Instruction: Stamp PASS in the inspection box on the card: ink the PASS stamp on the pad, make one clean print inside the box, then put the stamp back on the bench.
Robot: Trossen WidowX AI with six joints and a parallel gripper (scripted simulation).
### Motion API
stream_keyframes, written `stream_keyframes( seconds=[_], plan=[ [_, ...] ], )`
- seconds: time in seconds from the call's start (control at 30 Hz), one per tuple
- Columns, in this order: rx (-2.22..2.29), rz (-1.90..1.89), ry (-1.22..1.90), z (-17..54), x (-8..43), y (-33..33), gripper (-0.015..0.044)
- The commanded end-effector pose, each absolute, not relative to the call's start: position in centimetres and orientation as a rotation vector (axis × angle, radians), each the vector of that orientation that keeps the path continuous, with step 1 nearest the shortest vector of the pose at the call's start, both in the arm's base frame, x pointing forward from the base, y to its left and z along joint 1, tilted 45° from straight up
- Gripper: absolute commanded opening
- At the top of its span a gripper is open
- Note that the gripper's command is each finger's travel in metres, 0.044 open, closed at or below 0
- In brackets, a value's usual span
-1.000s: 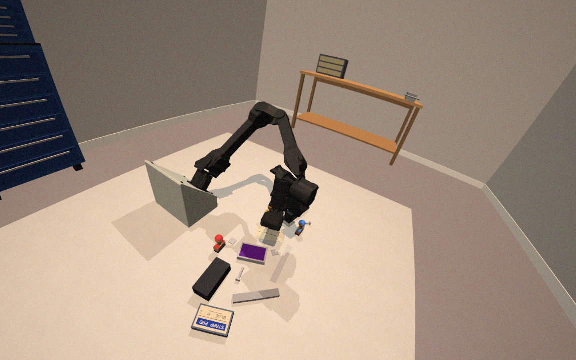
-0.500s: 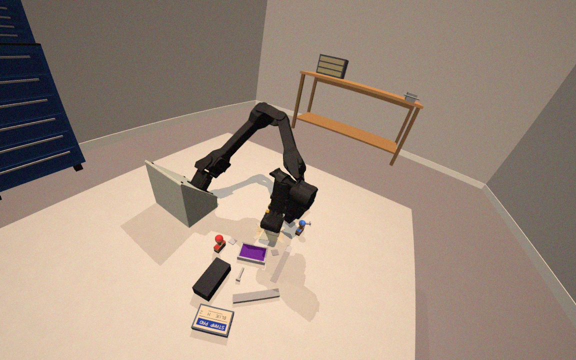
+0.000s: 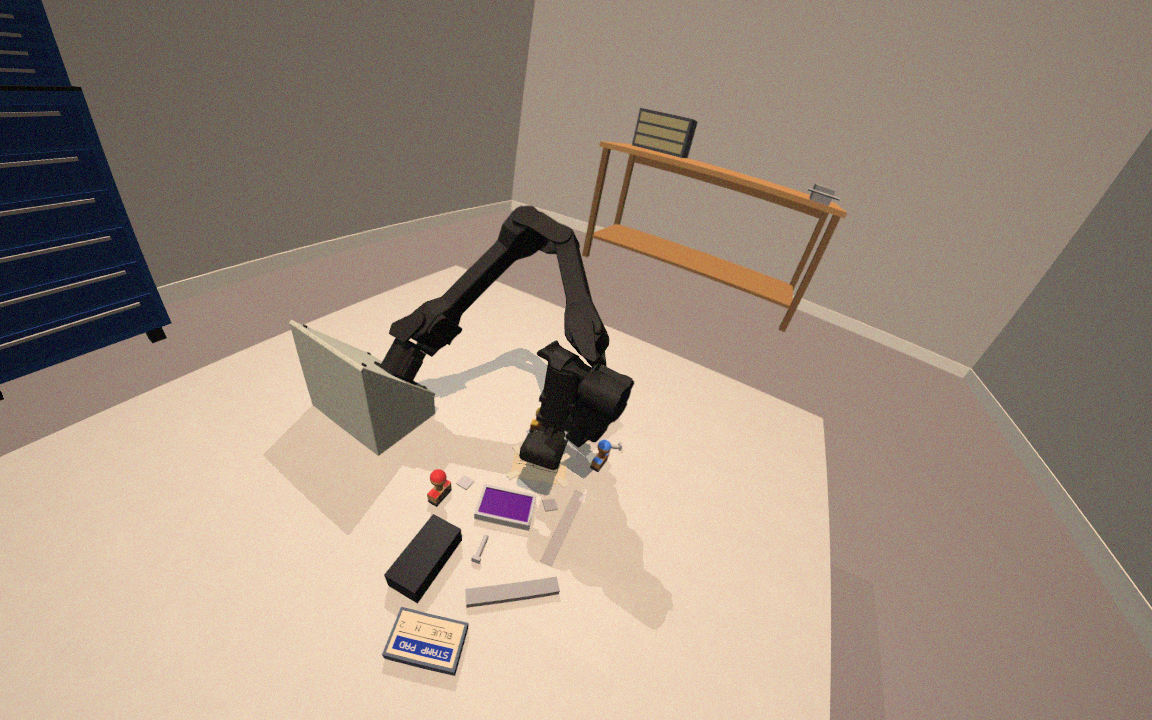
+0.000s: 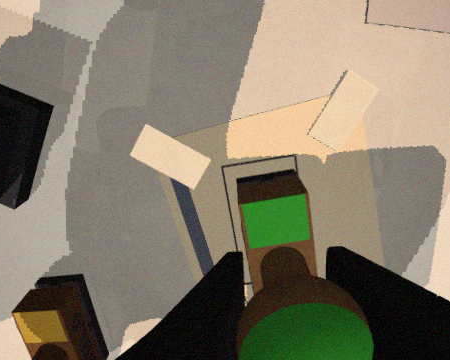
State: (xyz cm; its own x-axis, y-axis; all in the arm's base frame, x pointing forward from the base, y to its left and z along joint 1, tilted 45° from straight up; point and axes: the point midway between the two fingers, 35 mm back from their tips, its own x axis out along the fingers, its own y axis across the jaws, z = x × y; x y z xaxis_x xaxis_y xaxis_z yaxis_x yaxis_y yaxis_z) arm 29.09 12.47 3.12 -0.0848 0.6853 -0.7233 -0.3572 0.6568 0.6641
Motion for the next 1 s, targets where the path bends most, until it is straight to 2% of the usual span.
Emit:
stream_keyframes(
  seconds=[0.0, 0.97],
  plan=[
    [0.310, 0.886, 1.411, 2.90, 28.95, 12.69, 0.0000],
    [0.311, 0.887, 1.410, 2.43, 28.84, 13.18, 0.0000]
  ],
)
